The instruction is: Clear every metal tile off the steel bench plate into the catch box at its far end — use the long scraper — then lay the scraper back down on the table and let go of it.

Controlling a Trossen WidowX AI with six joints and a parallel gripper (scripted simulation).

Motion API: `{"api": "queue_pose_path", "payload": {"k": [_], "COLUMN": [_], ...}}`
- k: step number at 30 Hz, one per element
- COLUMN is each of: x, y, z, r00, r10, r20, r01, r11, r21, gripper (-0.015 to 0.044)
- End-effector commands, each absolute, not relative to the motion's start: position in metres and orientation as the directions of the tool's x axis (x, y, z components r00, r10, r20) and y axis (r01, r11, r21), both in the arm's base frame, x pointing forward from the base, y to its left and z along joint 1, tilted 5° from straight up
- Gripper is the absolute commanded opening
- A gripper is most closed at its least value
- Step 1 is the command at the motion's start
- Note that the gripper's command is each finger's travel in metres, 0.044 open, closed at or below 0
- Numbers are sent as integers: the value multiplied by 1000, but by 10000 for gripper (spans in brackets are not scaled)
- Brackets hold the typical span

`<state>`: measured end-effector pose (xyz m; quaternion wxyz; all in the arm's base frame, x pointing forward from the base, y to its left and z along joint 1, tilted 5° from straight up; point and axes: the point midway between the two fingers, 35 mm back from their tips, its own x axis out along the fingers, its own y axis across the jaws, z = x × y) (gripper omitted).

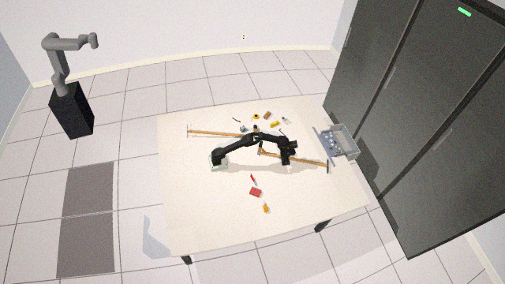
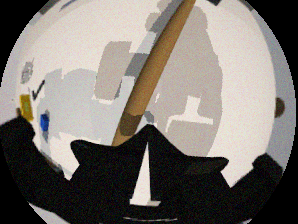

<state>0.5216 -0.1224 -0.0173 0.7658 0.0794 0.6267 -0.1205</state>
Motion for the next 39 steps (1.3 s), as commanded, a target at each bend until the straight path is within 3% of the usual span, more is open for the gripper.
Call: {"api": "queue_pose_path", "payload": {"k": [1, 39], "x": [523, 542], "y": [-119, -87], "z": [-18, -19], "r00": [184, 208], "r10": [-87, -86], "r20": [-979, -974], "r01": [287, 287], "r11": [958, 958], "r21": [-31, -23], "gripper": [0, 0]}}
